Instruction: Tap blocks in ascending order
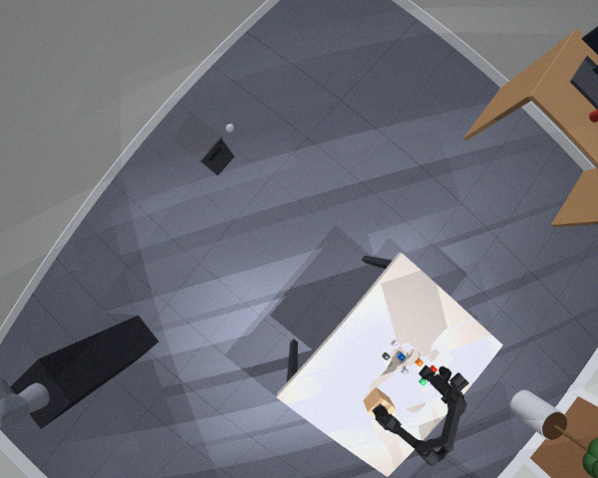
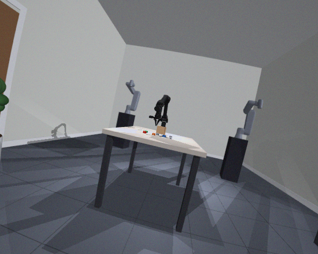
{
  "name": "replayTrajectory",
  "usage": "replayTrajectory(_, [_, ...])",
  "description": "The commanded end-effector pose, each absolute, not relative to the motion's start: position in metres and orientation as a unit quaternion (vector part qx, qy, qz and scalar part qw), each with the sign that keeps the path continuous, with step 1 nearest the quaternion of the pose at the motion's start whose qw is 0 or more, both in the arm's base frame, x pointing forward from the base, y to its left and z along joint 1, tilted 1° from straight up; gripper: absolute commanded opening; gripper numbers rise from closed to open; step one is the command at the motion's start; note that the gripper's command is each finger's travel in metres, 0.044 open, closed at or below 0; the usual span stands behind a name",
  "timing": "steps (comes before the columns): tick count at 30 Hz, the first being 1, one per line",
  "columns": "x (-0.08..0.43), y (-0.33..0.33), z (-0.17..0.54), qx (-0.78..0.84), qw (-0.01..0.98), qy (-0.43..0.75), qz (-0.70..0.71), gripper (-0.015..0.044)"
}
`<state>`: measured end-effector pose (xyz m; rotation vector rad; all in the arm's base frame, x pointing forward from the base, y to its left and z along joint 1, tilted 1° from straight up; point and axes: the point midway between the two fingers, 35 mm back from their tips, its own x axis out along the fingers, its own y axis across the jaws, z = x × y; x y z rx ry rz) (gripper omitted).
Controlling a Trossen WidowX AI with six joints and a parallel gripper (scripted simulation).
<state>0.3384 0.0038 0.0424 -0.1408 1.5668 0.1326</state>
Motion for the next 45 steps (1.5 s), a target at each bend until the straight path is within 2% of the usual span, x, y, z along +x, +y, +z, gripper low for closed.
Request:
replayTrajectory(1, [0.338,0.004,0.066,-0.063,0.710,0.699,0.057,0.0020])
replayTrajectory(5, [0.345,-0.007,0.067,-0.063,0.710,0.699,0.057,0.0020])
replayTrajectory(9, [0.372,-0.075,0.068,-0.065,0.711,0.698,0.055,0.0020])
replayTrajectory(11, [0.376,-0.088,0.068,-0.066,0.711,0.698,0.054,0.0020])
replayTrajectory(18, [0.376,-0.088,0.065,-0.066,0.711,0.698,0.054,0.0020])
replayTrajectory(24, [0.377,-0.089,-0.013,-0.066,0.711,0.698,0.054,0.0020])
replayTrajectory(45, [0.378,-0.089,-0.039,-0.066,0.711,0.698,0.054,0.0020])
